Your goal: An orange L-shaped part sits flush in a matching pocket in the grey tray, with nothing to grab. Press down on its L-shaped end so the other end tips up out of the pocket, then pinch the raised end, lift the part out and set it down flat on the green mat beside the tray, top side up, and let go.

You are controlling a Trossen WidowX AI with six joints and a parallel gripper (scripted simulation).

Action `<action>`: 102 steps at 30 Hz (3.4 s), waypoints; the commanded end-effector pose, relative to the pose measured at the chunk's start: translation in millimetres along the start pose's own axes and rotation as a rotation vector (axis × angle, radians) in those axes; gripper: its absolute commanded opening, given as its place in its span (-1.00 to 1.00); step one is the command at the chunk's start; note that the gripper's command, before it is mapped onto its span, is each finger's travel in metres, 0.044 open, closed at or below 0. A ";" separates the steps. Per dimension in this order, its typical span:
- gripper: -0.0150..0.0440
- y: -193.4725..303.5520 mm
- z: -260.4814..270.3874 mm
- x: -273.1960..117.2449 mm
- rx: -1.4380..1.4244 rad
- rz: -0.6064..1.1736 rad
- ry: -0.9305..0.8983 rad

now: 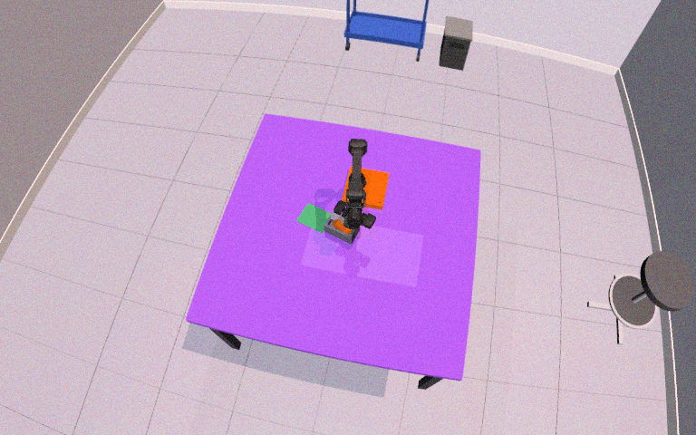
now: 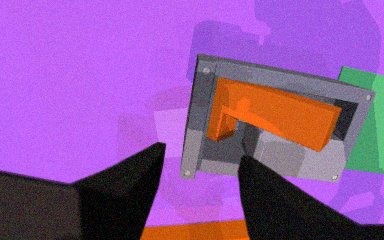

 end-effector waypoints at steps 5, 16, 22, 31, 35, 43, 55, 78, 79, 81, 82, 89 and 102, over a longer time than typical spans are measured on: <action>0.12 -0.1 0.1 0.0 0.000 -0.001 0.000; 0.46 -4.5 -28.7 -1.2 -0.586 0.001 0.004; 0.46 -5.5 -52.0 -2.2 -1.062 0.006 0.007; 0.46 -4.2 -76.7 -3.3 -1.574 0.013 0.006; 0.46 -4.2 -76.7 -3.3 -1.574 0.013 0.006; 0.46 -4.3 -77.0 22.7 -1.574 0.013 0.006; 0.46 -5.1 -77.2 39.0 -1.574 0.013 0.006; 0.46 -3.8 -77.7 75.6 -1.574 0.013 0.006; 0.46 -3.8 -77.7 75.9 -1.574 0.013 0.006; 0.28 -4.4 -77.4 72.3 -1.570 0.008 0.007; 0.19 -4.4 -77.4 72.3 -1.570 0.008 0.007; -0.03 -4.4 -77.4 72.3 -1.570 0.008 0.007; -0.49 -4.4 -77.4 72.0 -1.571 0.008 0.007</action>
Point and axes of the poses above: the point midway between the two fingers, 35 mm back from their tips, its own x axis out along the fingers, its own z axis across the jaws, y = z × x, the point moved 8 cm from there along -x, back along the fingers, and after that the axes turned 5 degrees about -x, right-handed, at the moved point
